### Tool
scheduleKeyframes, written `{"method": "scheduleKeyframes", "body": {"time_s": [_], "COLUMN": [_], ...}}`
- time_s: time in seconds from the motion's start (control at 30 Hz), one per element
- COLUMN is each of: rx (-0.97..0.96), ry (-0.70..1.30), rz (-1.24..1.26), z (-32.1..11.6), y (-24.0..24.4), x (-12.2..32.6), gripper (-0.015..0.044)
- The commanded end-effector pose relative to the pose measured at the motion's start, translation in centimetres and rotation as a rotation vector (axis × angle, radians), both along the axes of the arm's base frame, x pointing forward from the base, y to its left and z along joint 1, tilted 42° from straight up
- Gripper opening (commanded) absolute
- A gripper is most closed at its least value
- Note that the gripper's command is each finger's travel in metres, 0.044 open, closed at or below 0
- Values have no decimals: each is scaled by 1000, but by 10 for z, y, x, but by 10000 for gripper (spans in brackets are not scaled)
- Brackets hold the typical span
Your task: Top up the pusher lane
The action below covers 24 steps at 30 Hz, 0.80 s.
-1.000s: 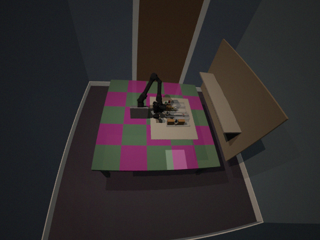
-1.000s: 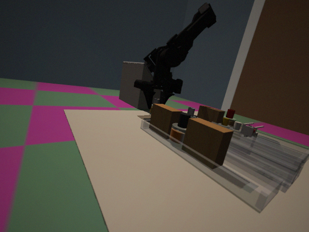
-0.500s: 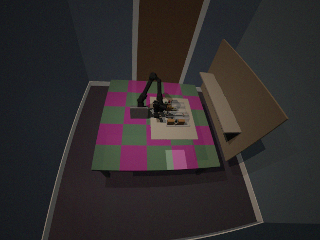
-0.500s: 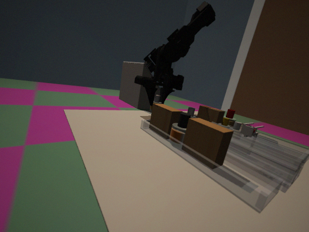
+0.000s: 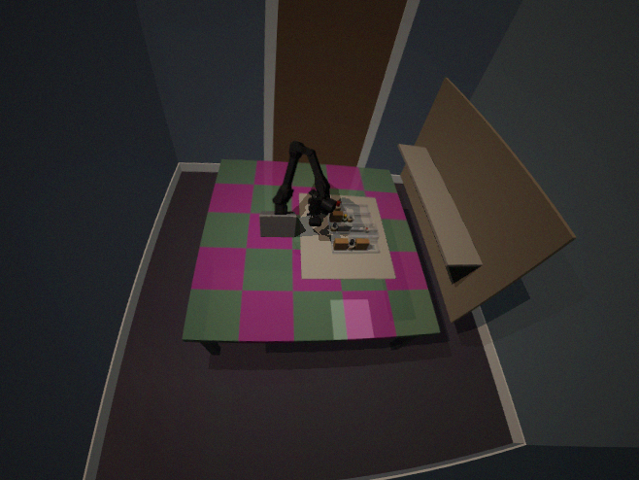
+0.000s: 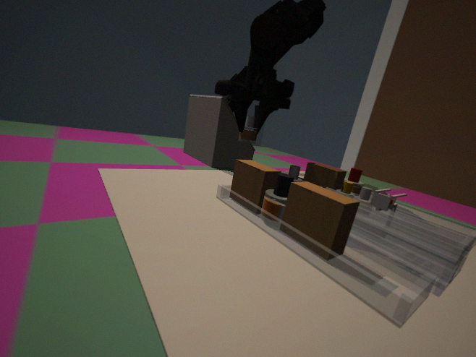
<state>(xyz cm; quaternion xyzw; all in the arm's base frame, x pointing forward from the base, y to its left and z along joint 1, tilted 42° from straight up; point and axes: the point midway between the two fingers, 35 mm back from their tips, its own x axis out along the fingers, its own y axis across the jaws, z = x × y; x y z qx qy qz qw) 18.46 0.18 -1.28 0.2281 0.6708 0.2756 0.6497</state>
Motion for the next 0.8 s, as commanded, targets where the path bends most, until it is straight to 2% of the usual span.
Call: {"method": "scheduleKeyframes", "body": {"time_s": [0.0, 0.2, 0.77], "rx": [0, -5, 1], "ry": [-3, -7, -24], "rz": [5, 11, 24], "z": [11, 9, -11], "y": [-7, -4, 47], "x": [-1, 8, 85], "gripper": [0, 0, 0]}}
